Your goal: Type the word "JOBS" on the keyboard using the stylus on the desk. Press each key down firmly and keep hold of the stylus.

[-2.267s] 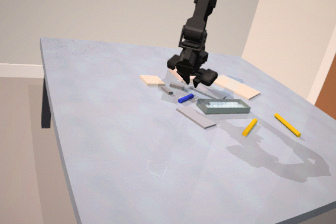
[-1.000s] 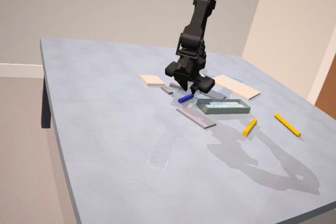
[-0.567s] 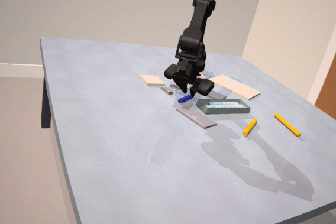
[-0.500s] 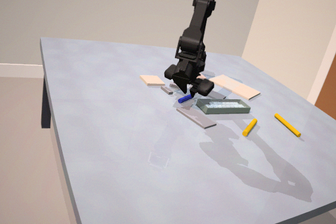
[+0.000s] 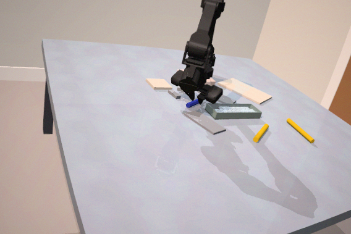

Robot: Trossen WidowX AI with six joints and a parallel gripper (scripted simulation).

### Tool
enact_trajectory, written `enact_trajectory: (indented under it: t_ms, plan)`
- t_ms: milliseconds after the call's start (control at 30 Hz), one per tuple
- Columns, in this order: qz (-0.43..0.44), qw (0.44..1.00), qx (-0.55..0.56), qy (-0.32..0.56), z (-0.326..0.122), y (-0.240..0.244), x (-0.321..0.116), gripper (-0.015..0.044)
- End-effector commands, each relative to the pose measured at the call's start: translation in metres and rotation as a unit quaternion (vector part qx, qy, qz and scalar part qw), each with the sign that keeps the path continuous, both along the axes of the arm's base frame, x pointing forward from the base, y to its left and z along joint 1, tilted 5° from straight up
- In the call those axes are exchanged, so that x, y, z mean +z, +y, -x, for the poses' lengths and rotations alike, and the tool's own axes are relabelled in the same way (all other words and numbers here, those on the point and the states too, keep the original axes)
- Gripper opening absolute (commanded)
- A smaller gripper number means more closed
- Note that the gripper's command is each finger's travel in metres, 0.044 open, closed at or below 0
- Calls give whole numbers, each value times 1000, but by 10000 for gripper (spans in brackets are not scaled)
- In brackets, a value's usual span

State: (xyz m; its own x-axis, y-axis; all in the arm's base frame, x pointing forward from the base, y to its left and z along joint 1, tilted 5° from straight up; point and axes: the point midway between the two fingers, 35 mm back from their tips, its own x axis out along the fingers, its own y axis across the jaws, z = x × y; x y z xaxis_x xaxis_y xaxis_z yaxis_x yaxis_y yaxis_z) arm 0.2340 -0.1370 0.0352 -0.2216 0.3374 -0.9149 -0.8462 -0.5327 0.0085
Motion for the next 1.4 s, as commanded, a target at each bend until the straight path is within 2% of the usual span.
enact_trajectory:
  t_ms: [0, 33, 200, 300, 567, 833, 1033, 1367]
  plan:
    - [-2, 1000, 2, 1, 1, 1, -2, 150]
    - [-2, 1000, 2, 1, 1, 1, -2, 150]
    - [0, 1000, 0, 0, 0, 0, -1, 19]
    - [0, 1000, 0, 0, 0, 0, -1, 0]
    - [0, 1000, 0, 0, 0, 0, 3, 0]
    - [-1, 1000, 0, 0, 2, 5, 48, 0]
    - [1, 1000, 3, 1, 3, 5, 45, 0]
    - [112, 992, 40, 34, -5, 19, 37, 0]
